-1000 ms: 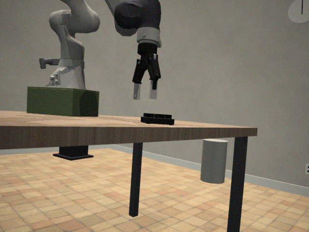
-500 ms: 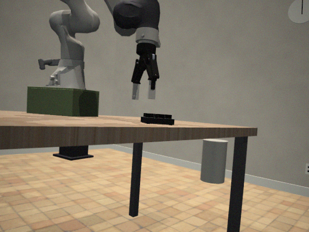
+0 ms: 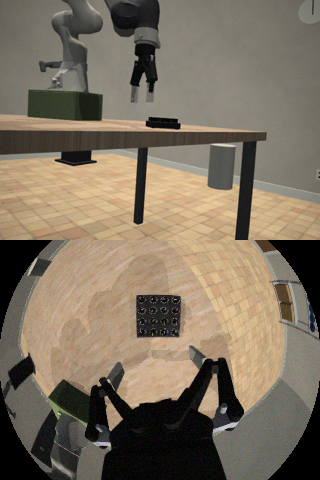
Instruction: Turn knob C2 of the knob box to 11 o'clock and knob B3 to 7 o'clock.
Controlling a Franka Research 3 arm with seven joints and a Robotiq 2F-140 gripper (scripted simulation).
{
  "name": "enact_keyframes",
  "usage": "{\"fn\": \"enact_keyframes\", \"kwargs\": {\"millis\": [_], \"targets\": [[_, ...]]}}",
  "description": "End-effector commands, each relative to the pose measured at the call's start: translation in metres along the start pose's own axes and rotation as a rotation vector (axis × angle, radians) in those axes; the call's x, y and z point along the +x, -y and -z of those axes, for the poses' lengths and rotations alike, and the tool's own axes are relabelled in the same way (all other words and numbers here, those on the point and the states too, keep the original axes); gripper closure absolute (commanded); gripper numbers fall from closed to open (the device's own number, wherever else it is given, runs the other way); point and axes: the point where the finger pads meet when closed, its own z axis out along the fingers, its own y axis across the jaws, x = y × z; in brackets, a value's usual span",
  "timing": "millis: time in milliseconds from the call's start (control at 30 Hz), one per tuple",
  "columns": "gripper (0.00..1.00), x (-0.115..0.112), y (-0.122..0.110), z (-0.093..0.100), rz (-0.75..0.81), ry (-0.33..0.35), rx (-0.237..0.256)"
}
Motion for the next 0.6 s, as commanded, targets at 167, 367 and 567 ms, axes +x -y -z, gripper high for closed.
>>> {"fn": "enact_keyframes", "kwargs": {"millis": [167, 367, 567], "targets": [[0.0, -0.015, 0.002, 0.001, 0.02, -0.005, -0.006], [0.0, -0.02, 0.003, 0.001, 0.02, -0.005, -0.006], [0.0, -0.023, 0.004, 0.001, 0.02, -0.005, -0.006]]}}
